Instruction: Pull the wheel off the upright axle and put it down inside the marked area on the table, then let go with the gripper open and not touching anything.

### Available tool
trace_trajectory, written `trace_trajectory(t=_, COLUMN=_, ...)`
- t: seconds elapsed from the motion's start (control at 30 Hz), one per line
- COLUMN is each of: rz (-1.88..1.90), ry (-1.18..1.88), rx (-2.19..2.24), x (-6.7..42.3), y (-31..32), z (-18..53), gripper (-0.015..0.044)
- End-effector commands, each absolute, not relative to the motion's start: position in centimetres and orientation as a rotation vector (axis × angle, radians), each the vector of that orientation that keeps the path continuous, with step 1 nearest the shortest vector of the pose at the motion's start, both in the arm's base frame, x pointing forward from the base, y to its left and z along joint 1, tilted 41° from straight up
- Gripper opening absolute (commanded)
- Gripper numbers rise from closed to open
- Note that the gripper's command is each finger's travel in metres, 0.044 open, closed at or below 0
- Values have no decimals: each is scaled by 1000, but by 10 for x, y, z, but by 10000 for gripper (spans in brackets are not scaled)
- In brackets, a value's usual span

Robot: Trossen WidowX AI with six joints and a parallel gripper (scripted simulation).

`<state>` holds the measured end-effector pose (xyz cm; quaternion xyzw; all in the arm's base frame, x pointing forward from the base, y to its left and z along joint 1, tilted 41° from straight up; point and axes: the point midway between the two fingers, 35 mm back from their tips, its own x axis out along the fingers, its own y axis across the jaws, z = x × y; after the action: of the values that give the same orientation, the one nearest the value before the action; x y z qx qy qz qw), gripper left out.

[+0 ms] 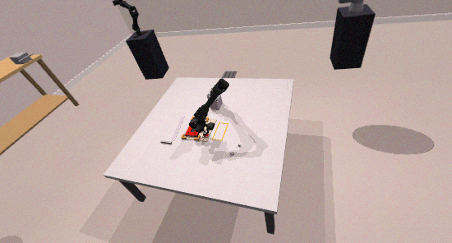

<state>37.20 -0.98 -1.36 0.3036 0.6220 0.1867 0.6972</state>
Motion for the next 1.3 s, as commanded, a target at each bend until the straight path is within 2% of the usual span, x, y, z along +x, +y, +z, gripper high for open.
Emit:
trace_trajectory(t=0.0, rz=418, ry=1388, rx=676, x=372, y=-10, z=-13, gripper=221)
trace_trajectory(t=0.03, rz=418, ry=1388, rx=676, x=372, y=-10, z=-13, gripper=195)
trace_trajectory(t=0.3, rz=418, ry=1388, rx=676, x=372, y=-10, z=-13, gripper=142)
trace_trajectory(t=0.47, rz=418, ry=1388, rx=676, x=372, y=-10, z=-13, gripper=10)
trace_trajectory(t=0.5, rz=418, ry=1388, rx=676, x=372, y=-10, z=-13, gripper=0)
trace_trajectory(t=1.27, rz=417, ry=1387, rx=677, x=371, y=-15, z=-7, gripper=0)
